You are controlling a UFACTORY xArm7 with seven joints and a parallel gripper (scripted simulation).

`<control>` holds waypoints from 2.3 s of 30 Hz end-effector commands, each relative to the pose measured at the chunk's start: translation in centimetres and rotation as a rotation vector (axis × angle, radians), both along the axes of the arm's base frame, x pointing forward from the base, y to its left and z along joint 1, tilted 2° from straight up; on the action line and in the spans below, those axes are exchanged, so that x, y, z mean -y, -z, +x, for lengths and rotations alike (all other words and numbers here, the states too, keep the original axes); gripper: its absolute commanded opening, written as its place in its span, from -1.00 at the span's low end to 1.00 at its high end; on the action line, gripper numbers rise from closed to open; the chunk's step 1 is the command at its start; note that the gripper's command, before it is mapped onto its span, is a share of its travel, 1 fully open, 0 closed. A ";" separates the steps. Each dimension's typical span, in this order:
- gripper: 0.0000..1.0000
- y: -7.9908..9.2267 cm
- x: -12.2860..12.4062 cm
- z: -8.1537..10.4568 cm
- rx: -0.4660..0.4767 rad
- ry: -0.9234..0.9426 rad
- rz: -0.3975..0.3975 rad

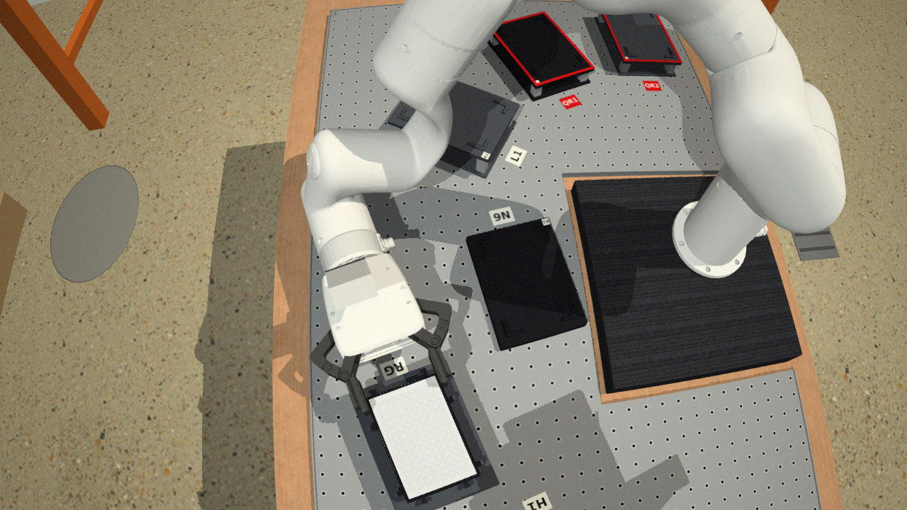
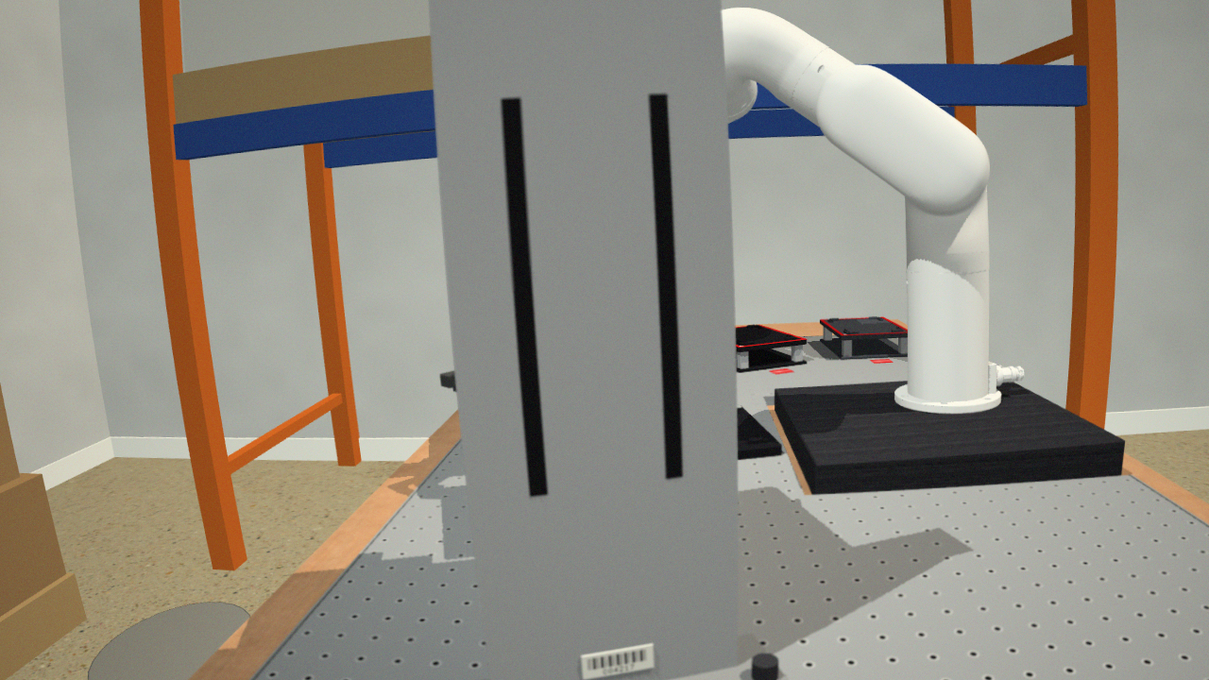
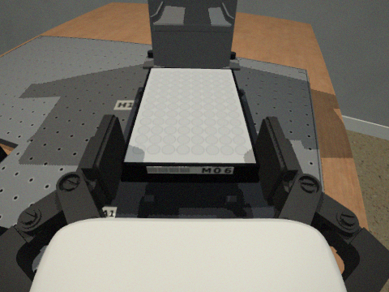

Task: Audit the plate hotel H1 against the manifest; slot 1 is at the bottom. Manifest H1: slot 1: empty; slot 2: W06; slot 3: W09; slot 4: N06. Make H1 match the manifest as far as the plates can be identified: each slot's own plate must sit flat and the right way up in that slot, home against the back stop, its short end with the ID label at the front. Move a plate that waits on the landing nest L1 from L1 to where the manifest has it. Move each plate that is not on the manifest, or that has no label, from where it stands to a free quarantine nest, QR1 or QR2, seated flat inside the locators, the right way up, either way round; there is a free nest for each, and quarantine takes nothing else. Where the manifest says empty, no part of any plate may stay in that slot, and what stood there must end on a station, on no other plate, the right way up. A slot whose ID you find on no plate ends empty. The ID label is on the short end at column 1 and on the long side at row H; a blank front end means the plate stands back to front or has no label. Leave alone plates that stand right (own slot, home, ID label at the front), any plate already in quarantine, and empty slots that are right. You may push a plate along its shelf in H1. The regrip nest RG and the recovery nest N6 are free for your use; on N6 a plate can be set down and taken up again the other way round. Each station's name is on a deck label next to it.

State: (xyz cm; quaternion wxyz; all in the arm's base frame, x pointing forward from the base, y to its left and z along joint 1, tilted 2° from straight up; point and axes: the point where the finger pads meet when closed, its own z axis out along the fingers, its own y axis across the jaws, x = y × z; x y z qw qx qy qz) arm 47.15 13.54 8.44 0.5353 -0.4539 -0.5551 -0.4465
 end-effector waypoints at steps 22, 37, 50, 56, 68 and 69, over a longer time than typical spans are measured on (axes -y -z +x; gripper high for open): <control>-1.00 0.3 0.0 0.1 0.005 0.000 0.000; -1.00 0.7 0.0 0.1 0.005 0.000 0.000; -1.00 1.1 0.0 0.1 0.005 0.000 0.000; -1.00 1.3 0.0 0.1 0.005 0.000 0.000; -1.00 1.6 0.0 0.1 0.005 0.000 0.000; -1.00 1.7 0.0 0.2 0.005 0.000 0.000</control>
